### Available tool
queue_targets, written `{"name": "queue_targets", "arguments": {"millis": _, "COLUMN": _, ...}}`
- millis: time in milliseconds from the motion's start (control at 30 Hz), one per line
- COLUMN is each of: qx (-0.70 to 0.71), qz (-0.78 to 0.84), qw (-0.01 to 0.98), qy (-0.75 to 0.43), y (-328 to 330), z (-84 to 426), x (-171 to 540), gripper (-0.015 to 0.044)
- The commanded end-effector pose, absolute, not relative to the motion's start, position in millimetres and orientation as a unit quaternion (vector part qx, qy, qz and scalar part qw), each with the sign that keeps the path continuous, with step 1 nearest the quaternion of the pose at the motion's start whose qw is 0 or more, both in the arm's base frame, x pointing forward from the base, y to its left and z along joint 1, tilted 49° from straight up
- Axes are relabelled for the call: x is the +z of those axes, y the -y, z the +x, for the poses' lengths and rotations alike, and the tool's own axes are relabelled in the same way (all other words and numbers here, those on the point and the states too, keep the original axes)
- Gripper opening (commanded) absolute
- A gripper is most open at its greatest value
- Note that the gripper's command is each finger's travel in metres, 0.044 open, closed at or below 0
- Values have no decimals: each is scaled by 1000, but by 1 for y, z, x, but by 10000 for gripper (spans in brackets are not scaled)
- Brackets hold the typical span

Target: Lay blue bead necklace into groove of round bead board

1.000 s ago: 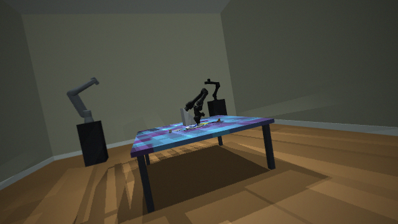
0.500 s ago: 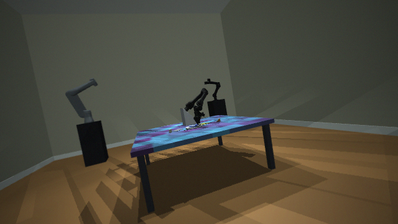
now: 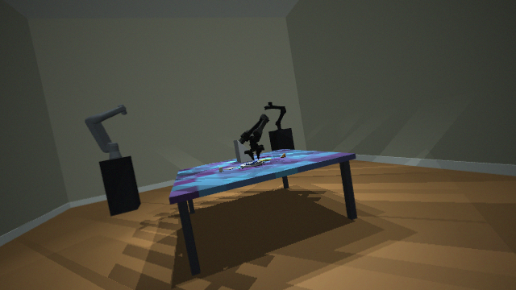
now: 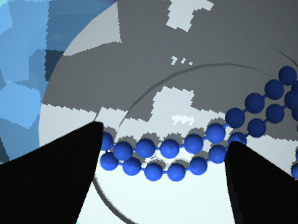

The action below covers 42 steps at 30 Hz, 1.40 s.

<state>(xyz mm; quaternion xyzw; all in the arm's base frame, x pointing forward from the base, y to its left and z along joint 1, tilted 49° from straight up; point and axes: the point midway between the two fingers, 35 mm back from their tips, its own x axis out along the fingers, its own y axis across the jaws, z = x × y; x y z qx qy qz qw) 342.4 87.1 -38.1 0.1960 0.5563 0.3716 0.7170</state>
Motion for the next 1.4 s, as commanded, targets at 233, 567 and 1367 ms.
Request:
{"name": "queue_targets", "arguments": {"millis": 233, "qx": -11, "qz": 568, "qw": 477, "qy": -671, "y": -39, "z": 371, "x": -59, "gripper": 250}}
{"name": "queue_targets", "arguments": {"millis": 567, "qx": -11, "qz": 568, "qw": 477, "qy": -671, "y": -39, "z": 371, "x": -59, "gripper": 250}}
{"name": "queue_targets", "arguments": {"millis": 1367, "qx": -8, "qz": 568, "qw": 481, "qy": -668, "y": -48, "z": 374, "x": -67, "gripper": 250}}
